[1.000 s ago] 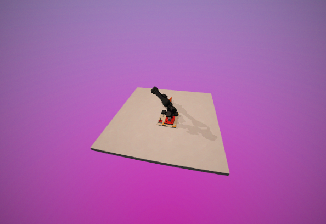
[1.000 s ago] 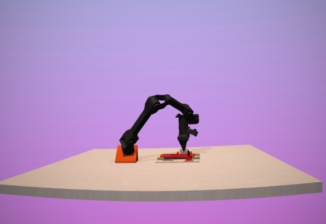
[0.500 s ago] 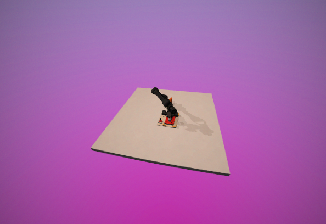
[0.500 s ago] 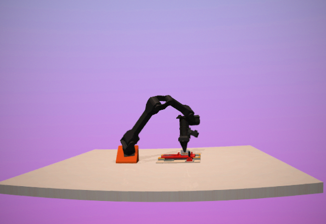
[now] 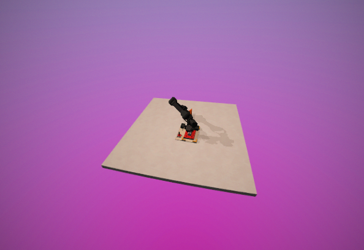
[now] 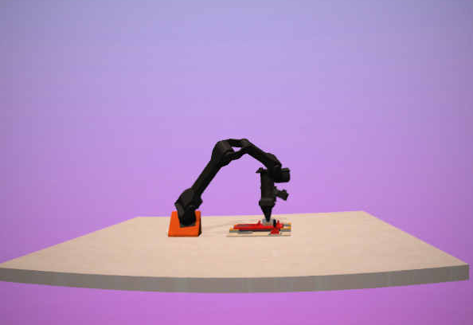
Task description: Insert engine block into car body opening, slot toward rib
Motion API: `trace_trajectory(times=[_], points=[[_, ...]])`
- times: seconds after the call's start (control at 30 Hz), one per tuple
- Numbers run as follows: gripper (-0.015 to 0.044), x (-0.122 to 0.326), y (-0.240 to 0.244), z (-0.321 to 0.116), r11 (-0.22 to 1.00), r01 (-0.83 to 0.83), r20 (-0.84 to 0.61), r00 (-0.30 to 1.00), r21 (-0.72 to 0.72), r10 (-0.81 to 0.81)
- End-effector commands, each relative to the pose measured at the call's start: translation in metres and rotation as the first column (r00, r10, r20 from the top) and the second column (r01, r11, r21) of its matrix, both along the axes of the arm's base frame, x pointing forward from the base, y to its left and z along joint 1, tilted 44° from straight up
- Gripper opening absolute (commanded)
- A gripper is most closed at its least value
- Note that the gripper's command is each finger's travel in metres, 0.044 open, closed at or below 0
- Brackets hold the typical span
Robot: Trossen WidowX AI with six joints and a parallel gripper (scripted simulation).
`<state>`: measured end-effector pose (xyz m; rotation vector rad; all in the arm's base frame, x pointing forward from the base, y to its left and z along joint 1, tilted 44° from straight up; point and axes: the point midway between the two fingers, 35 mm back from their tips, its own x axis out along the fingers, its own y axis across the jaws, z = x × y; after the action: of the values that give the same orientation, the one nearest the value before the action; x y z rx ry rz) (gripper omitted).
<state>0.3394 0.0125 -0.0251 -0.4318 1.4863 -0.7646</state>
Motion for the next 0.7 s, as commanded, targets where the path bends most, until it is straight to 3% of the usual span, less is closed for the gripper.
trace_trajectory(times=[0.0, 0.27, 0.6, 0.67], points=[[0.0158, 0.0003, -0.0008, -0.0005, 1.000, -0.006, -0.002, 1.000, -0.002, 0.006], [0.0158, 0.0002, -0.0022, -0.0019, 1.000, -0.006, -0.002, 1.000, -0.002, 0.006], [0.0421, -0.0002, -0.0016, -0.0016, 1.000, 0.000, 0.000, 1.000, 0.000, 0.000], [0.0440, -0.0002, -0.0016, -0.0016, 1.000, 0.000, 0.000, 1.000, 0.000, 0.000]])
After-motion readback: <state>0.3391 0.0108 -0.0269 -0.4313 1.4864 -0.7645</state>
